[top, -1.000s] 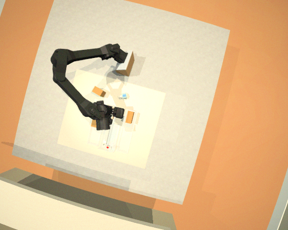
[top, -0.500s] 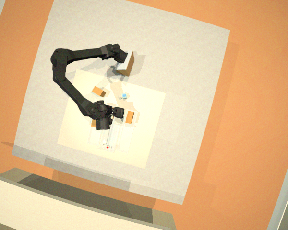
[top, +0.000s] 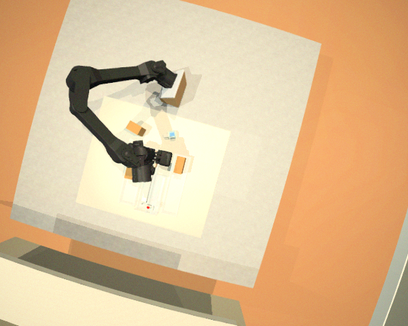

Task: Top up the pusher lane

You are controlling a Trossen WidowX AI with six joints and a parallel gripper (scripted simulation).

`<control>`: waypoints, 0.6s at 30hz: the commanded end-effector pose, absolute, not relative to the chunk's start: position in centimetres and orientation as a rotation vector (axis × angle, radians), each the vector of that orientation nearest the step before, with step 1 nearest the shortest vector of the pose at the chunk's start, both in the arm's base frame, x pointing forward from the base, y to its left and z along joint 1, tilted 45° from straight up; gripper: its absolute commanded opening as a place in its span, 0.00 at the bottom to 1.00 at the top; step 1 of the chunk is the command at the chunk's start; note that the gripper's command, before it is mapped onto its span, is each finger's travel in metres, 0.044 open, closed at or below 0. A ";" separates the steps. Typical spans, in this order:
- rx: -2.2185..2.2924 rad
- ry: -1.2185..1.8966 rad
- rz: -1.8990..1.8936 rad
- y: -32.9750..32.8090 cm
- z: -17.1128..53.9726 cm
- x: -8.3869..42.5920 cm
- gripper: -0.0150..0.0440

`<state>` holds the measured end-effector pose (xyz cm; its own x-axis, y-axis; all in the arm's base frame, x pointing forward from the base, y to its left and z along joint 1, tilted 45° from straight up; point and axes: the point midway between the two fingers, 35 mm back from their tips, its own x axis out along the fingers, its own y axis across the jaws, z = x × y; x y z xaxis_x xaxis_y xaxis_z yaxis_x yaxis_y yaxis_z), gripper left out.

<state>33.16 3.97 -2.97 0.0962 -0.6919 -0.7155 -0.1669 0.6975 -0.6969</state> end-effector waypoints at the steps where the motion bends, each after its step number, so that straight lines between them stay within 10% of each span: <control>1: -0.756 1.443 -0.454 3.9 -2.9 33.2 0.25; 18: -0.756 1.443 -0.454 3.9 -2.9 33.0 0.25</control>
